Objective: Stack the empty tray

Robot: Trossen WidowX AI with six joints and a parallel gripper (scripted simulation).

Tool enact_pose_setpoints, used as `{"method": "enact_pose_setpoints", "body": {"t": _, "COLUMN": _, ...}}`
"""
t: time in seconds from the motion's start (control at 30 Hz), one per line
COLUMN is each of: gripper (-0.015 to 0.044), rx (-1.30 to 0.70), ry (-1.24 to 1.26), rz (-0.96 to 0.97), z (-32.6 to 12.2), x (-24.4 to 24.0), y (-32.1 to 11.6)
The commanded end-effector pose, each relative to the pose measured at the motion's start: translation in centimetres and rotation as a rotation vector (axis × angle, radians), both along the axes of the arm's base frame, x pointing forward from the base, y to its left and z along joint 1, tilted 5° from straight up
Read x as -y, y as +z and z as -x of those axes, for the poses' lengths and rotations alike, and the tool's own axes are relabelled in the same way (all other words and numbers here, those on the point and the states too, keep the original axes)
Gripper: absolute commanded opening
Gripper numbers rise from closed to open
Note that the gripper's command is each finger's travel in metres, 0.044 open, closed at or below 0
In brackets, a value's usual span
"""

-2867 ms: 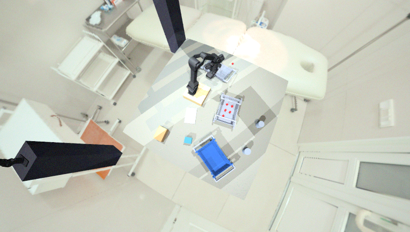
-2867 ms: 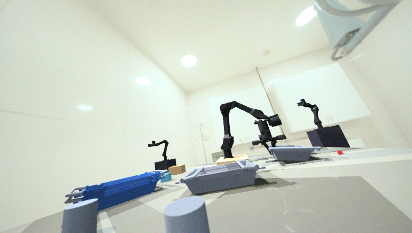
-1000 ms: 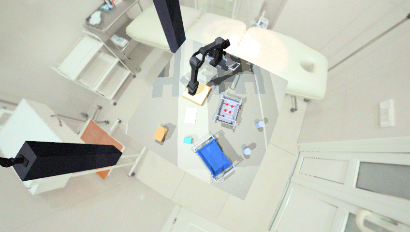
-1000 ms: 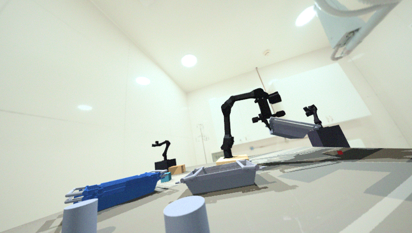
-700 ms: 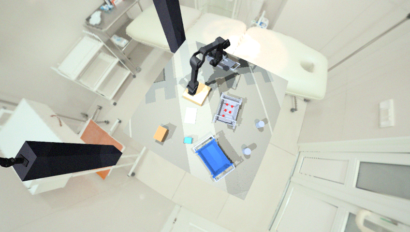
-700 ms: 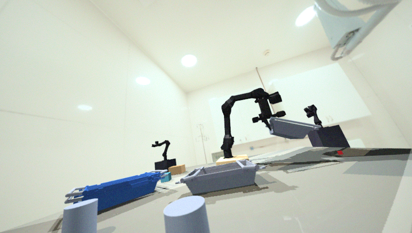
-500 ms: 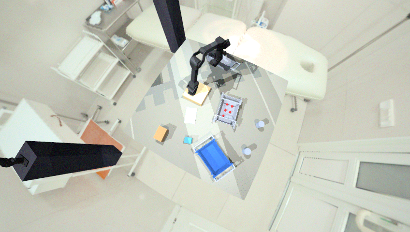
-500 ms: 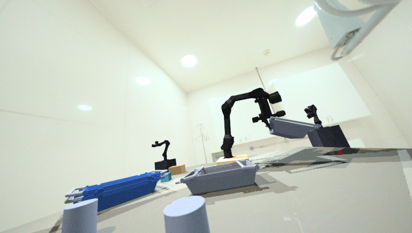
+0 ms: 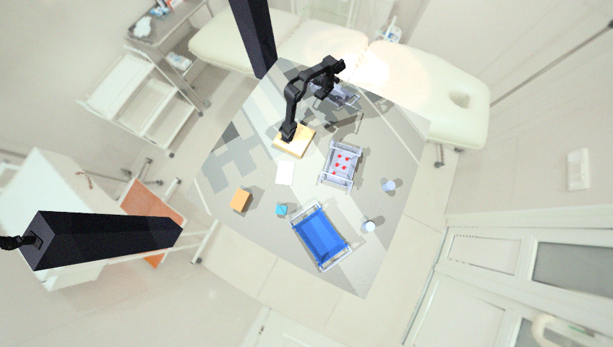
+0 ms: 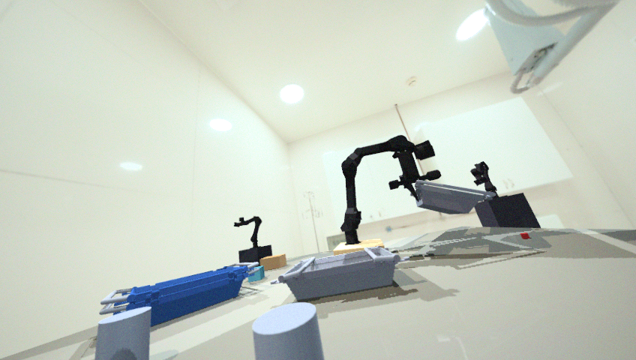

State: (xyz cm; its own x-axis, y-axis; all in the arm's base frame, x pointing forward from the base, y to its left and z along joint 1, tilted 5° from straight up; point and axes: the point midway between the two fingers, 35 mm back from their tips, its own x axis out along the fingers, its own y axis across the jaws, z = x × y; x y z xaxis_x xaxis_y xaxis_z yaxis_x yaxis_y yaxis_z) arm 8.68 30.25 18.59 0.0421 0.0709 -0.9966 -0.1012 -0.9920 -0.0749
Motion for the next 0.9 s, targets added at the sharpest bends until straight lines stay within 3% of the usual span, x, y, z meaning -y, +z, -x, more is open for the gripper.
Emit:
{"method": "enact_pose_setpoints", "body": {"t": 0.0, "gripper": 0.0000, "rx": 0.006, "ry": -0.045, "rz": -0.025, "z": -1.4, "x": 0.2, "y": 0.7}}
{"method": "enact_pose_setpoints", "body": {"t": 0.87, "gripper": 0.0000, "rx": -0.012, "ry": -0.337, "rz": -0.025, "z": -9.9, "x": 4.4, "y": 0.4}}
